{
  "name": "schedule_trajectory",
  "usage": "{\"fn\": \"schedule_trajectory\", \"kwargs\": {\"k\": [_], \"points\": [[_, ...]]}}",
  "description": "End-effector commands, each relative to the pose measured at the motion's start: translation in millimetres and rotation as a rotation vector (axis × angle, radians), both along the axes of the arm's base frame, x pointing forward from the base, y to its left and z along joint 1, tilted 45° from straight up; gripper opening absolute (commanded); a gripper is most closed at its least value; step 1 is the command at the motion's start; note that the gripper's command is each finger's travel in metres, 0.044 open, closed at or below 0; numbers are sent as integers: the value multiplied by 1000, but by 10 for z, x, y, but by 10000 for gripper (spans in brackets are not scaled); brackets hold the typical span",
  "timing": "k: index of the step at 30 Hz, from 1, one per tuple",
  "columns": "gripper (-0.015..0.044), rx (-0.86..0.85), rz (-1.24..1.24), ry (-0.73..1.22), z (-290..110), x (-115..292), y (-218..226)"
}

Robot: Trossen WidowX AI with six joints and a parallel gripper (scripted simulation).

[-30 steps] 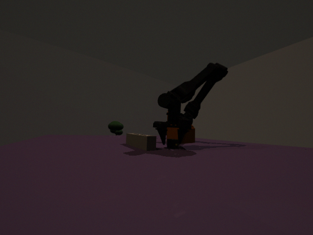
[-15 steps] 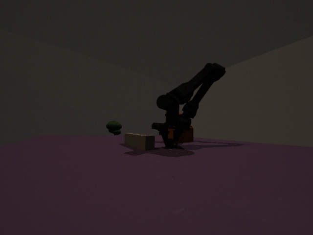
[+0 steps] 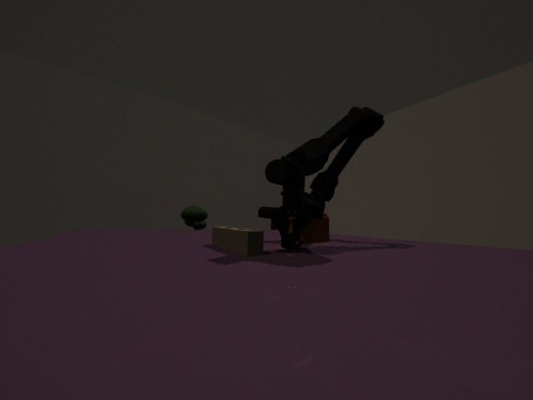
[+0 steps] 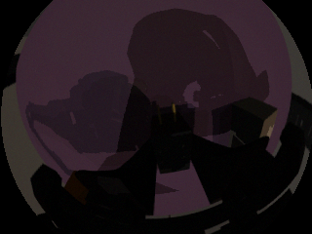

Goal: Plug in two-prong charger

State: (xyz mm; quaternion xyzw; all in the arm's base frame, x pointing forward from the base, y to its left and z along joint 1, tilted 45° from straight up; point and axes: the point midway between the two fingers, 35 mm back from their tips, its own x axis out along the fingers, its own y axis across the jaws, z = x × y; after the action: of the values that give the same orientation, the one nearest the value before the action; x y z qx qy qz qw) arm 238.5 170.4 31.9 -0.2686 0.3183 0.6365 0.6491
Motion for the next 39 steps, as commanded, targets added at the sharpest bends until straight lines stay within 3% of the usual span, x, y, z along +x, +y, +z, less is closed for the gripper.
{"fn": "schedule_trajectory", "kwargs": {"k": [1, 14, 39], "points": [[0, 4, -3, -11, 105, 33, -93], [0, 1, -12, 0, 283, 12, -395], [0, -1, -347, 326, -113, 134, -572]]}}
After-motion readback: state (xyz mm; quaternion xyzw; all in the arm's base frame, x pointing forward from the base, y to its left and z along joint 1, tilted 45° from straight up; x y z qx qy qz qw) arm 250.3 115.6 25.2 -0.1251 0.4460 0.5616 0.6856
